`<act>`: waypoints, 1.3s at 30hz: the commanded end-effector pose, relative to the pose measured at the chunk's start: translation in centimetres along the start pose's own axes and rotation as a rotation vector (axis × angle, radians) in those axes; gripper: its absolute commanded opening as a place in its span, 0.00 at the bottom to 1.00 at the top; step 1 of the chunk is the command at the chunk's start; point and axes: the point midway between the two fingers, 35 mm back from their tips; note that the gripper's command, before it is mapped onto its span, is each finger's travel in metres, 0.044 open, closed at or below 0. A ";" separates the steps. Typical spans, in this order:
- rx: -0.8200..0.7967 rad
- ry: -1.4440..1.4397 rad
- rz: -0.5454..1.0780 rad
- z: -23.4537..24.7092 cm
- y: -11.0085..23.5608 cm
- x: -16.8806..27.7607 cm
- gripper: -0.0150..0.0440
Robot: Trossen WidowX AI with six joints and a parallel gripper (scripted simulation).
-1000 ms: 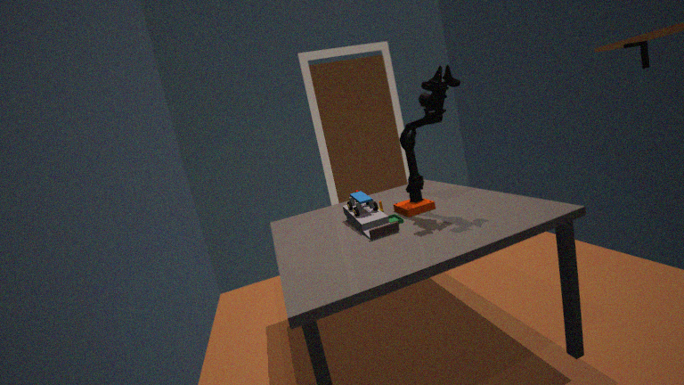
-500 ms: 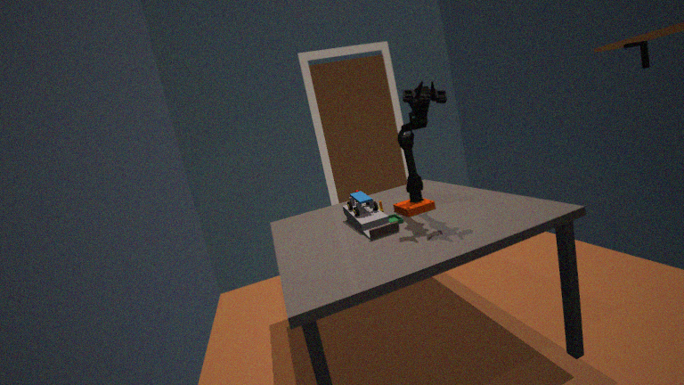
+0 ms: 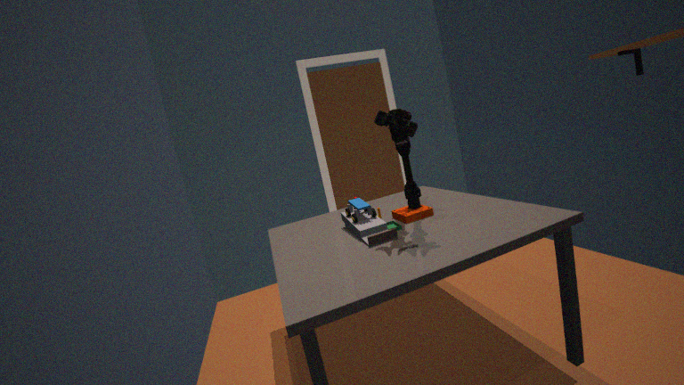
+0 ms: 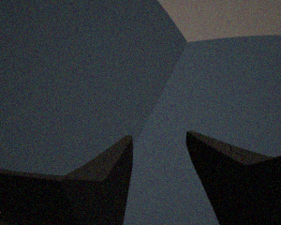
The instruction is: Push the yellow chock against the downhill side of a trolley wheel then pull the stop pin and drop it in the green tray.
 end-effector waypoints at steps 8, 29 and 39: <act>-0.017 0.255 0.367 -4.5 3.1 11.5 0.58; -0.201 0.504 1.084 -12.3 19.4 28.4 0.58; -0.357 0.483 1.389 -13.8 30.1 32.1 0.58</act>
Point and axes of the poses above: the point midway between the two fingers, 35 mm back from their tips, its own y axis back along the fingers, its own z axis across the jaws, x = y × z, and after that the axes turned 5 degrees about y, right-handed
